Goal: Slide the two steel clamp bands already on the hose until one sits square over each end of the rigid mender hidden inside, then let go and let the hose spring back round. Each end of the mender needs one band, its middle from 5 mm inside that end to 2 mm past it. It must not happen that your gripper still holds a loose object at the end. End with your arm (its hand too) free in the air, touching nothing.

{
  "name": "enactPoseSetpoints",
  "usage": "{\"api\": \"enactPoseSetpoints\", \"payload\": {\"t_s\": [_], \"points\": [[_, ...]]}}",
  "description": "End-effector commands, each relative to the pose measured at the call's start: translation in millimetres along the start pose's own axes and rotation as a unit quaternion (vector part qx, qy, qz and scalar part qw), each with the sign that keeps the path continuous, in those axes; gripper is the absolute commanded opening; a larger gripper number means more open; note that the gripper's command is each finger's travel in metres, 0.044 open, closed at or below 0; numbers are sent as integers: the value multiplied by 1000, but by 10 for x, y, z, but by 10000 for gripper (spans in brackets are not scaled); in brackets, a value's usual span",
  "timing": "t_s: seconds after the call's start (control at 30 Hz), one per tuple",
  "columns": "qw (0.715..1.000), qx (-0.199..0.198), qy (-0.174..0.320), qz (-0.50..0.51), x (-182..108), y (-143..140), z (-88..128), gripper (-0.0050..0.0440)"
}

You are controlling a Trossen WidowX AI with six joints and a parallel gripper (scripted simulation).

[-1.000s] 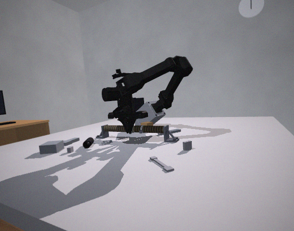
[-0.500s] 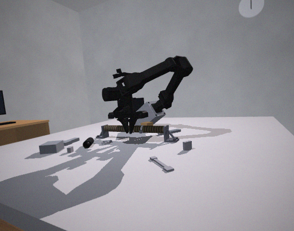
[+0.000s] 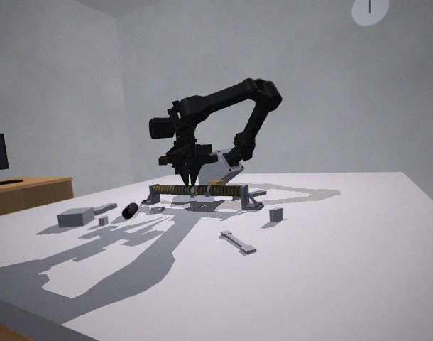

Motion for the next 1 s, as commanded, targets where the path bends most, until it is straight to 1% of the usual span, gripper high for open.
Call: {"api": "enactPoseSetpoints", "payload": {"t_s": [0.0, 0.07, 0.17, 0.23, 0.6, 0.63, 0.83, 0.87, 0.97], "points": [[1000, -2, -4, 0, 0, -13, 177, 90], [1000, -2, -4, 0, 0, -13, 177, 90], [1000, -4, -7, -1, 0, -20, 146, 162], [1000, -4, -7, -1, 0, -20, 146, 162], [1000, -3, -6, 0, 2, -16, 144, 426], [1000, -3, -6, 0, 2, -16, 144, 440], [1000, -4, -6, 0, 3, -18, 167, 440], [1000, -4, -6, 0, 6, -22, 238, 440], [1000, -6, -7, 3, 5, -30, 633, 440]]}}
Point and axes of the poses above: the point midway between the two fingers, 35 mm back from their tips, its own z axis back along the fingers, its own y axis across the jaws, x = y × z, the point moved 5 cm from there along z, back along the fingers, and after that the axes turned 12 degrees about z, right-handed, at the moved point
